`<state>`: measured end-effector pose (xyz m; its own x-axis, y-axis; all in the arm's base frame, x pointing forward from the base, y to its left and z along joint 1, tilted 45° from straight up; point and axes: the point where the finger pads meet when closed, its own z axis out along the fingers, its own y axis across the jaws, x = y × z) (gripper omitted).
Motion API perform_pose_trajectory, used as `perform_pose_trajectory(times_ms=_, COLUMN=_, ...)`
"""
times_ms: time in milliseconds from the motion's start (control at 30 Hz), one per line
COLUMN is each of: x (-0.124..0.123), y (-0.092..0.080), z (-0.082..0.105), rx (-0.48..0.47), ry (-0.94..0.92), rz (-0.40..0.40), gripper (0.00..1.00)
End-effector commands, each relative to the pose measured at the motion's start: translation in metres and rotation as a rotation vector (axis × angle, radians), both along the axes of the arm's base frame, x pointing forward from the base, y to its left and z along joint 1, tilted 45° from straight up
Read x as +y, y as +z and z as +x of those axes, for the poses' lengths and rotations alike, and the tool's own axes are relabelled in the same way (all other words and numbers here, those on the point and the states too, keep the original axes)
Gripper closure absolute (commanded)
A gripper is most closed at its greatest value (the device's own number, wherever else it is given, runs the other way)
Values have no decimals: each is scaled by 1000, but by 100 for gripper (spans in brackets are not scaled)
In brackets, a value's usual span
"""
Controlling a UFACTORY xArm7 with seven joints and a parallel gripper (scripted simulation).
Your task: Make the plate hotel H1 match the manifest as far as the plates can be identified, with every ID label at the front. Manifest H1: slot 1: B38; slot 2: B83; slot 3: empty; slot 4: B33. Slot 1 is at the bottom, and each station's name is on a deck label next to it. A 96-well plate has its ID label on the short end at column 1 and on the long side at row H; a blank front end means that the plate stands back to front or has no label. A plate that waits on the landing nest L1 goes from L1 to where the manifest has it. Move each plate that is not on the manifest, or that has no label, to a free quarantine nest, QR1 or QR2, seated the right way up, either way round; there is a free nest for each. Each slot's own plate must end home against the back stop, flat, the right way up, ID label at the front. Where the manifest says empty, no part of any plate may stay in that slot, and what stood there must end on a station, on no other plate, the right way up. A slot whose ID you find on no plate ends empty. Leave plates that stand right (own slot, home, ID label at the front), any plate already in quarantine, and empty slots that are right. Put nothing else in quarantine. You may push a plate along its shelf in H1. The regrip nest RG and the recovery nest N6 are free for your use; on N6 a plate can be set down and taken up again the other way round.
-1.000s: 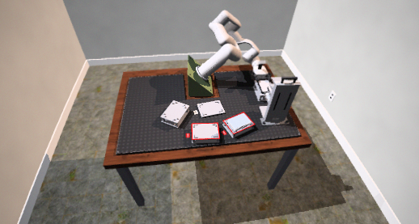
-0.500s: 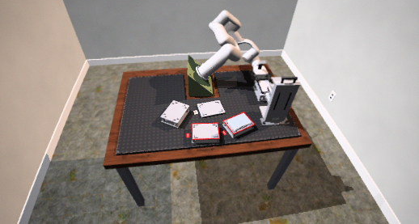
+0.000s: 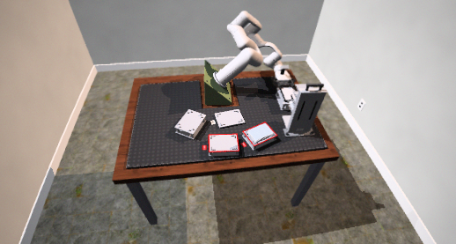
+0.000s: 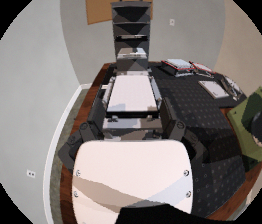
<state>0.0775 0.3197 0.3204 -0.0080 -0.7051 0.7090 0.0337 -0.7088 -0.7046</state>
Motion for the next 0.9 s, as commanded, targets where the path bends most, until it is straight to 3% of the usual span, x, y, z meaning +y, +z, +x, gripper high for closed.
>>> perform_pose_trajectory(times_ms=0, x=0, y=0, z=-3, rx=1, ry=-1, rz=2, gripper=0)
perform_pose_trajectory(times_ms=867, x=-1, y=-1, z=-43, rx=1, ry=0, rz=2, gripper=0)
